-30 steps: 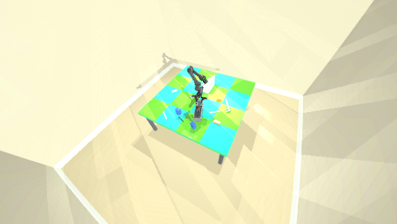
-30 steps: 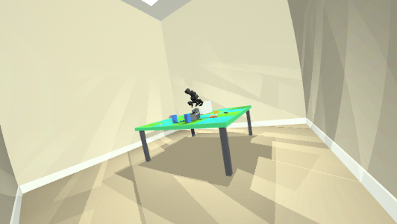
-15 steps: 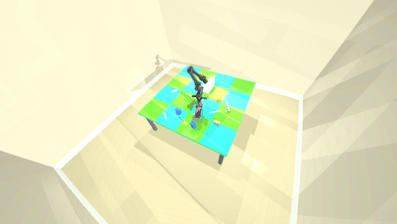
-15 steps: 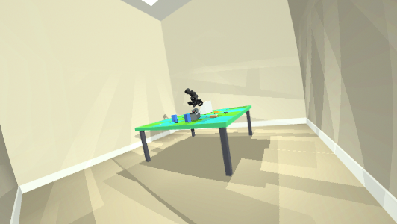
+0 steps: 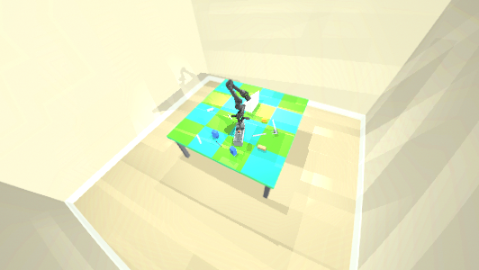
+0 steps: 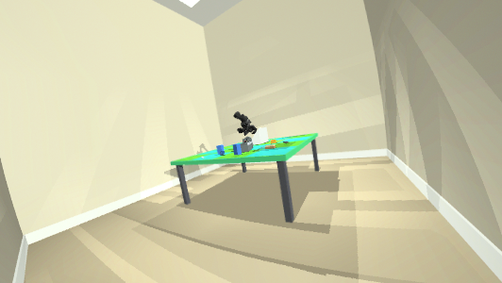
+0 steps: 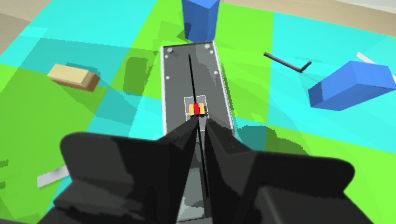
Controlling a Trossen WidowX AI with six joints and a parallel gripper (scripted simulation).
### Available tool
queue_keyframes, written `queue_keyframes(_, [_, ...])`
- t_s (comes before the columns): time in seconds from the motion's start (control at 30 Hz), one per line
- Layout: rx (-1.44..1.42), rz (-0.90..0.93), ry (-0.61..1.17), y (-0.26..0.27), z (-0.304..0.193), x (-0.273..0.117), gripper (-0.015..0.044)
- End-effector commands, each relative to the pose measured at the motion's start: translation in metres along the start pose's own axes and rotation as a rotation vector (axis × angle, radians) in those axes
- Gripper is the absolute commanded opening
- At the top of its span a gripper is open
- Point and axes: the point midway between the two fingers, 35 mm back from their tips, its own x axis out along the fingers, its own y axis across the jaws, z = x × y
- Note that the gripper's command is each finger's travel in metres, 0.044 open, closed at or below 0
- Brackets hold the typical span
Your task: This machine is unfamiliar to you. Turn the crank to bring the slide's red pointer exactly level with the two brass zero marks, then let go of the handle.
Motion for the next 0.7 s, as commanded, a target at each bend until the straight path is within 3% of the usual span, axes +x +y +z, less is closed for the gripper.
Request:
queue_keyframes(0.0, [0.000, 0.000, 0.000, -0.0001, 0.0000, 0.0000, 0.0105])
queue_keyframes(0.43, [0.000, 0.000, 0.000, -0.0001, 0.0000, 0.0000, 0.0440])
queue_keyframes(0.47, [0.000, 0.000, 0.000, -0.0001, 0.0000, 0.0000, 0.0440])
queue_keyframes(0.67, [0.000, 0.000, 0.000, -0.0001, 0.0000, 0.0000, 0.0282])
